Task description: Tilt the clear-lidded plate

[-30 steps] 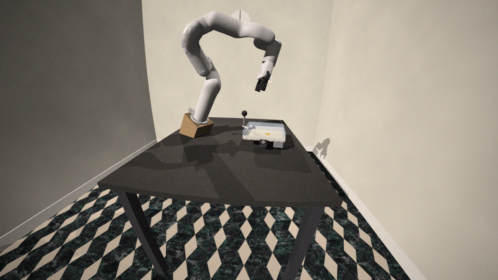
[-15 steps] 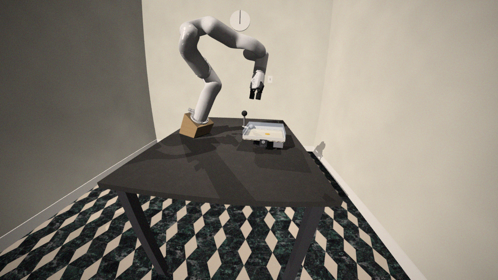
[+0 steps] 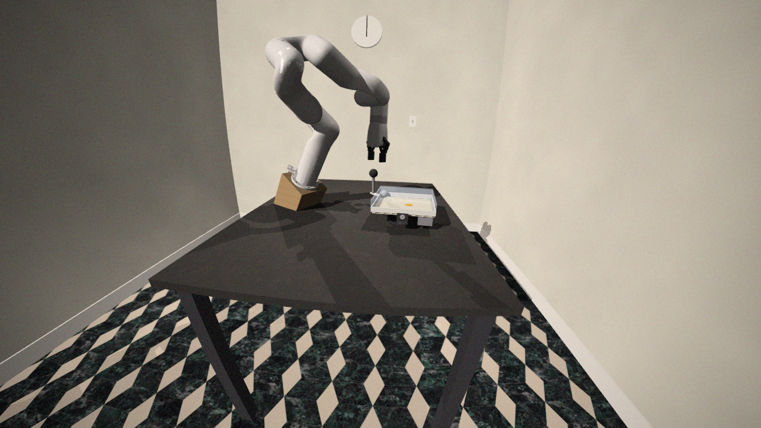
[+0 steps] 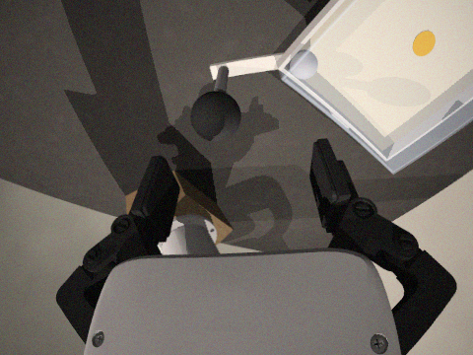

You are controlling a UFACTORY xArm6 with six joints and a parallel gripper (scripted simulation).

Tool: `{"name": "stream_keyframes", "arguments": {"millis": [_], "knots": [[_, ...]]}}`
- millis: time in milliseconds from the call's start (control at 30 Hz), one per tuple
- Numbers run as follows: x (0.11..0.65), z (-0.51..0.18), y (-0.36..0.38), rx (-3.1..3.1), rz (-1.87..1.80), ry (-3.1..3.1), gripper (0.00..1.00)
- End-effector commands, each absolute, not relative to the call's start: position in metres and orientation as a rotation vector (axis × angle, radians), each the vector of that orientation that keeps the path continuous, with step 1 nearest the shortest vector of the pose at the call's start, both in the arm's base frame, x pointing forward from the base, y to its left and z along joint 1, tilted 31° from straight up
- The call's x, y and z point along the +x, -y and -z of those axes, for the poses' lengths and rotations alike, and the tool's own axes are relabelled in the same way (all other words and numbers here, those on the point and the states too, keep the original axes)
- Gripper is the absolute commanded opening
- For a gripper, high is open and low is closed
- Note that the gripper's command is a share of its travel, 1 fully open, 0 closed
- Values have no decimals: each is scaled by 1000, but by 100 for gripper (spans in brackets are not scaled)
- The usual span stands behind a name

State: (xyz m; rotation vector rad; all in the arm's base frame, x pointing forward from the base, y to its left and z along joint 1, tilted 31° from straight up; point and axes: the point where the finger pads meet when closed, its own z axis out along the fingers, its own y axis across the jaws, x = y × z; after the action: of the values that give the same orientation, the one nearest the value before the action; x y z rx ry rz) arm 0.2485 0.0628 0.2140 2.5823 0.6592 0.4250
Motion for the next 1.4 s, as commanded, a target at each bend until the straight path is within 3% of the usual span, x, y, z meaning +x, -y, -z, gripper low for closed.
{"name": "stream_keyframes", "arguments": {"millis": [0, 167, 200, 1367], "knots": [[244, -201, -73, 2575, -452, -713, 100], [243, -198, -74, 2574, -455, -724, 100], [243, -198, -74, 2574, -455, -724, 61], [243, -198, -74, 2574, -455, -724, 61]]}}
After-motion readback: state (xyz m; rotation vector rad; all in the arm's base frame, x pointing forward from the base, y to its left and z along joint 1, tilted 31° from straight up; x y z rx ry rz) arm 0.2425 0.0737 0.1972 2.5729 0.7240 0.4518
